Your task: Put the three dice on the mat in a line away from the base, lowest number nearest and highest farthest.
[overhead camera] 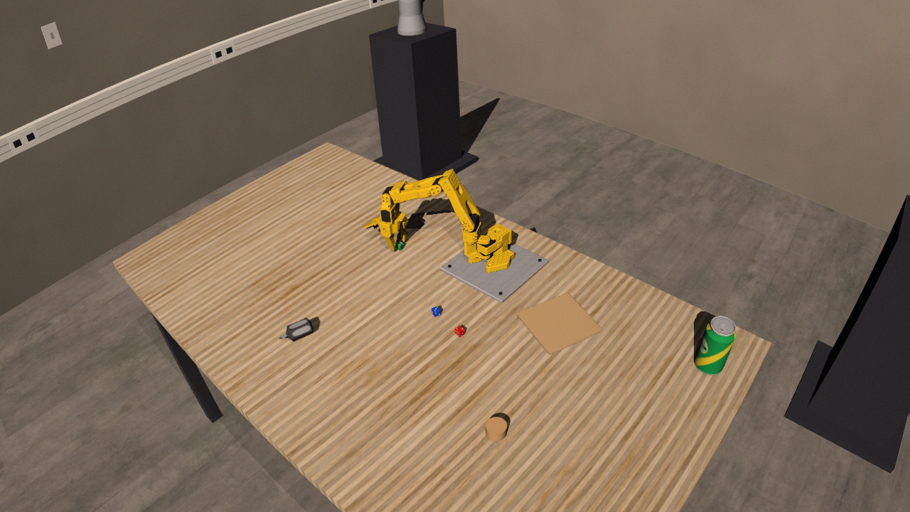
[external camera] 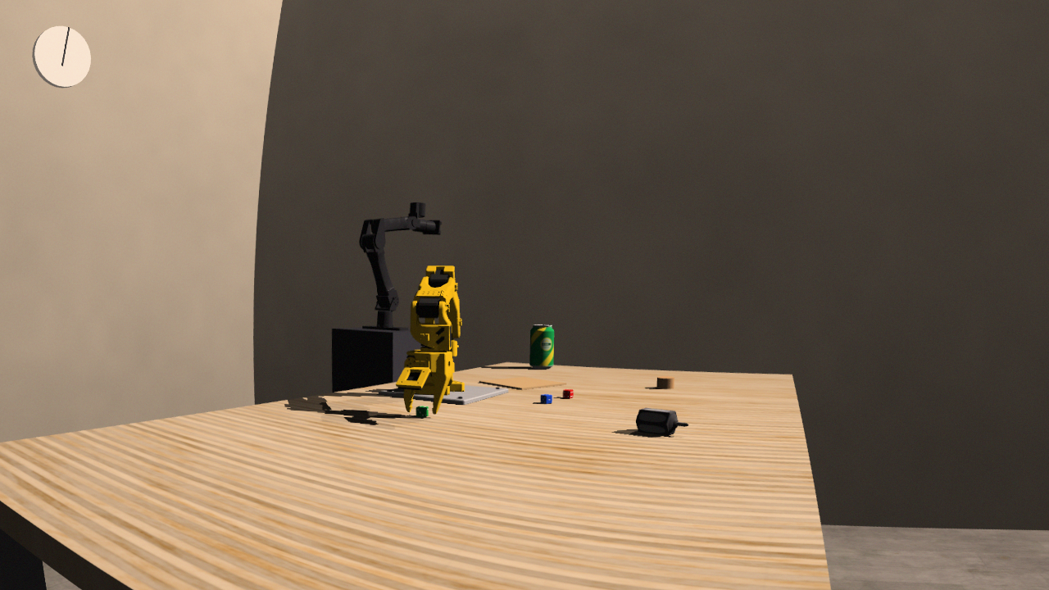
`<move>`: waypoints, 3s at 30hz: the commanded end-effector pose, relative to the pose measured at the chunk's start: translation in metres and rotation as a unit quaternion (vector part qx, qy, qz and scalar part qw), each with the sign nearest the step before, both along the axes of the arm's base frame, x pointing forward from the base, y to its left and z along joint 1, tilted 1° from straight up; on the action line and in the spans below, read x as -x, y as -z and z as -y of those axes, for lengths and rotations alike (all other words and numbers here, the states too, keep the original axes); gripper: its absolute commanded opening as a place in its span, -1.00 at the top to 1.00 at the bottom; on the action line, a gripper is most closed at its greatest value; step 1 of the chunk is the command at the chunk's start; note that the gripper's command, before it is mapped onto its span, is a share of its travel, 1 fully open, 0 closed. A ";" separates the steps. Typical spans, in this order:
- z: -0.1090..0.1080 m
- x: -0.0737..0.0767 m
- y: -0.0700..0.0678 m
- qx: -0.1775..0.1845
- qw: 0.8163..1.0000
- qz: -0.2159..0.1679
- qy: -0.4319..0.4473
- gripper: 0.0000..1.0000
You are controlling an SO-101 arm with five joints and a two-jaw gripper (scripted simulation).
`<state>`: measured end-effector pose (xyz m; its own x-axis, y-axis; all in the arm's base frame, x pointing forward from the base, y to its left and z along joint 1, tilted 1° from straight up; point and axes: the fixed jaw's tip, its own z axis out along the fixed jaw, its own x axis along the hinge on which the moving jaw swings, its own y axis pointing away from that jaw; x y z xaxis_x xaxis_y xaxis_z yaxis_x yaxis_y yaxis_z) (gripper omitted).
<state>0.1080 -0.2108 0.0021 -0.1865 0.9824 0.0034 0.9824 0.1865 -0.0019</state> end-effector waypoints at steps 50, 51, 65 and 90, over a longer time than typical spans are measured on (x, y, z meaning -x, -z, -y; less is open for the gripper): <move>-0.002 0.014 0.007 -0.015 1.000 -0.006 0.004 0.96; -0.002 0.014 0.007 -0.015 1.000 -0.006 0.004 0.97; -0.002 0.013 0.003 -0.015 1.000 -0.006 0.004 1.00; -0.001 0.012 -0.042 -0.015 1.000 -0.006 0.004 1.00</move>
